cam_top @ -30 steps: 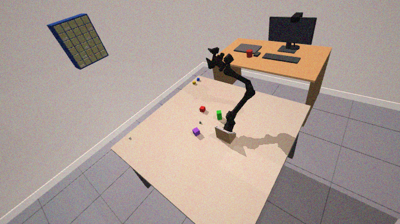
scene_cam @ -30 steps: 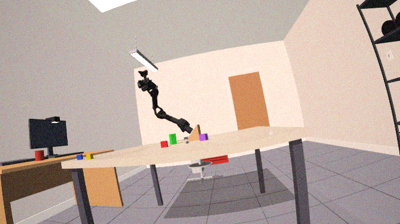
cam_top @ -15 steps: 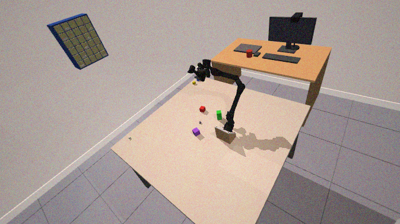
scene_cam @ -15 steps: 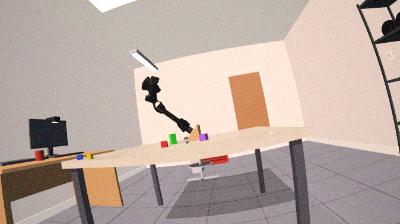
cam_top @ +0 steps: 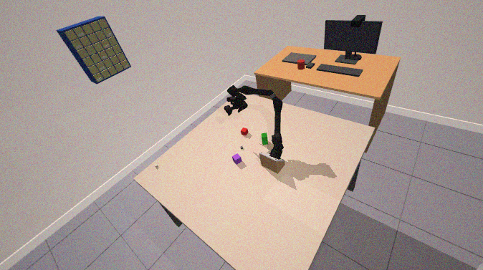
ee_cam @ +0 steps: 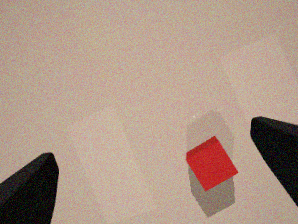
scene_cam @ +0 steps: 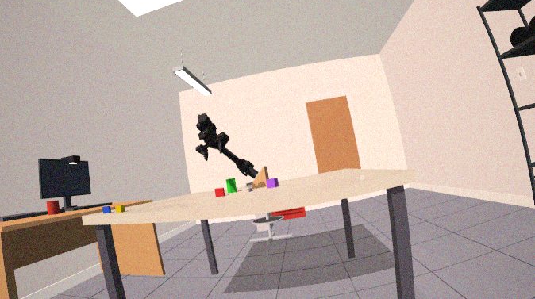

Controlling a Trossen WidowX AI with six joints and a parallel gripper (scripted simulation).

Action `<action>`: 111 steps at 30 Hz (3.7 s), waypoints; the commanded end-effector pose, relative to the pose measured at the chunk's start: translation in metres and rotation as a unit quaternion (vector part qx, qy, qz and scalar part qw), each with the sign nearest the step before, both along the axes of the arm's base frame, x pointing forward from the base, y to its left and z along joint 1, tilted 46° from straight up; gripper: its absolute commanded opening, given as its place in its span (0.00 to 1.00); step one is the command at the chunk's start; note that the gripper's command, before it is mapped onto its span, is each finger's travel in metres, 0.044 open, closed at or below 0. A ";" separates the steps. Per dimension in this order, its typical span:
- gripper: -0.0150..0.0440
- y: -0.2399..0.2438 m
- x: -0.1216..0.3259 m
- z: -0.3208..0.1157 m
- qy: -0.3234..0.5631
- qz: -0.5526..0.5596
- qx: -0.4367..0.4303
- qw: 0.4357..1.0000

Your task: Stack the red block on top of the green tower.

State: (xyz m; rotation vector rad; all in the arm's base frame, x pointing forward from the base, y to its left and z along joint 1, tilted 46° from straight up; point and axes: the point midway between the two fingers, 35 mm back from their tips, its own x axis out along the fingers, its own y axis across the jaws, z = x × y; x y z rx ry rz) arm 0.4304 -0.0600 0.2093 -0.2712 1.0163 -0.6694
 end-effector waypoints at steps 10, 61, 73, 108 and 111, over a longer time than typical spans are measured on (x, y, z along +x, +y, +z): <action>1.00 -0.057 -0.058 -0.045 0.323 -0.004 -0.054 0.945; 1.00 -0.131 -0.070 -0.119 0.323 -0.005 -0.056 0.945; 1.00 -0.133 -0.071 -0.120 0.323 -0.005 -0.056 0.945; 0.25 -0.085 -0.062 -0.076 0.323 -0.005 -0.054 0.945; 0.25 -0.075 -0.060 -0.066 0.323 -0.005 -0.054 0.945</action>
